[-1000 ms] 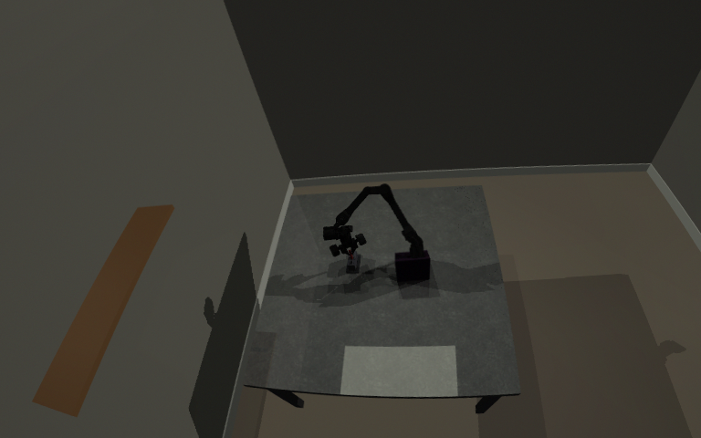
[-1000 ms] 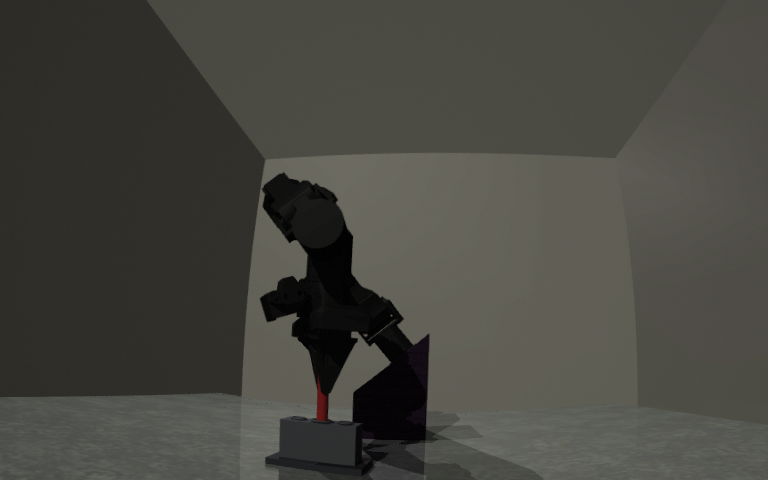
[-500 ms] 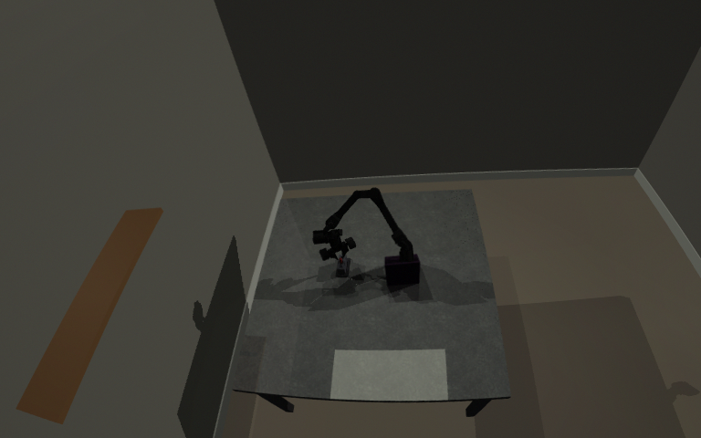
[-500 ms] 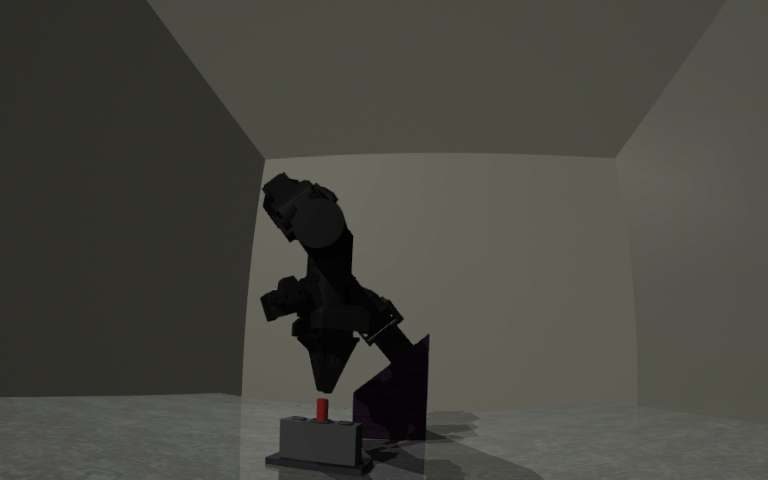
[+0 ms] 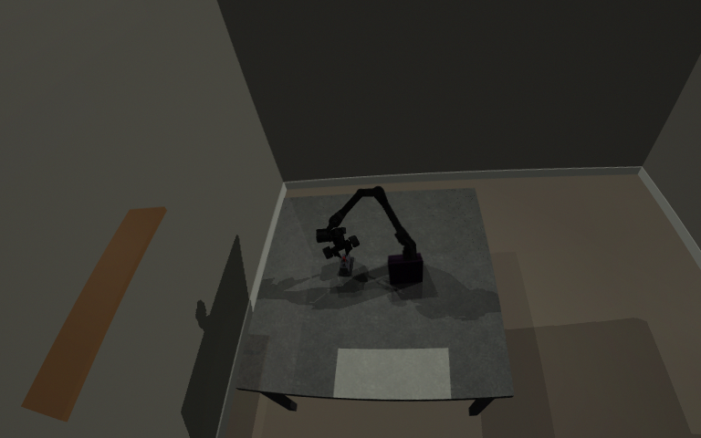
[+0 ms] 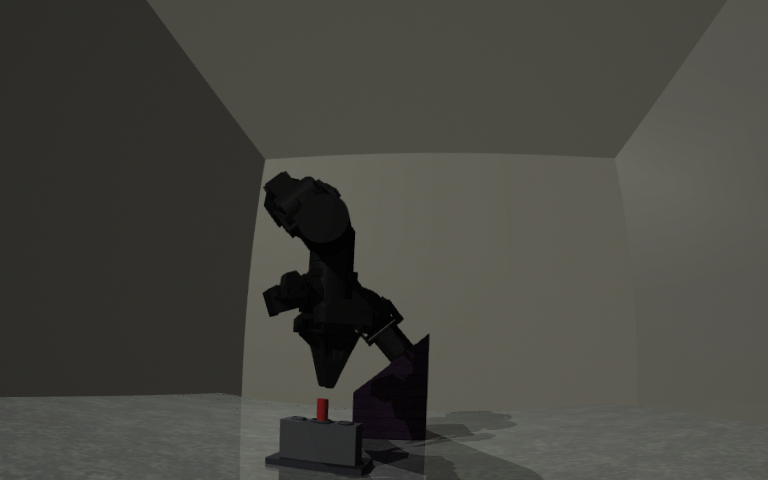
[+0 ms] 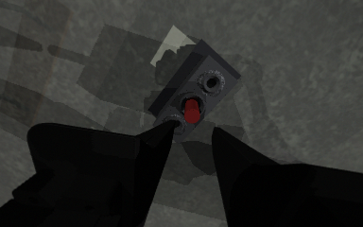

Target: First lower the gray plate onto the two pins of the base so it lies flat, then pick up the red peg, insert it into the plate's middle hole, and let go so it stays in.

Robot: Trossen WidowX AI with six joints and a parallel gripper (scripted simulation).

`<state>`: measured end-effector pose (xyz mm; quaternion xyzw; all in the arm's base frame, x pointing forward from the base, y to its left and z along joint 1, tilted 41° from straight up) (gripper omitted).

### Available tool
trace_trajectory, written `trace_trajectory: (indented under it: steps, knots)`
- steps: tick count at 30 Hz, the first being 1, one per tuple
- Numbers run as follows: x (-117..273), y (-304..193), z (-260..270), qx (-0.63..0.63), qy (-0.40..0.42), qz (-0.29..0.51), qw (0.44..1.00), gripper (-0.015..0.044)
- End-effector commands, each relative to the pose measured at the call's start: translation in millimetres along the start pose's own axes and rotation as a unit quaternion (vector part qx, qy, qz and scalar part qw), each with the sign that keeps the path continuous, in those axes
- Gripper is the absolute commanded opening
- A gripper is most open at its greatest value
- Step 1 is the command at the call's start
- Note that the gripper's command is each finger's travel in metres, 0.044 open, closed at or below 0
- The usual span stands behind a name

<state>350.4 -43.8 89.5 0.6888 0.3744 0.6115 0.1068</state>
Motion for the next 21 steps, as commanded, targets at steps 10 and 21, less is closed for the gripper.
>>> trace_trajectory:
  steps: [10, 21]
  knots:
    - [7.6, -2.1, -1.1, -0.002, 0.001, -0.003, 1.000, 0.0150]
    - [12.3, -3.8, -2.3, -0.002, 0.001, -0.003, 1.000, 0.0150]
Point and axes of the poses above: the point midway between the two fingers, 35 mm back from their tips, its own x axis back along the fingers, its own z axis across the jaws, y = z × x, the point moved 5 cm from there along x, back along the fingers, and after that the axes turned 1 degree about -x, right-handed, at the moved point
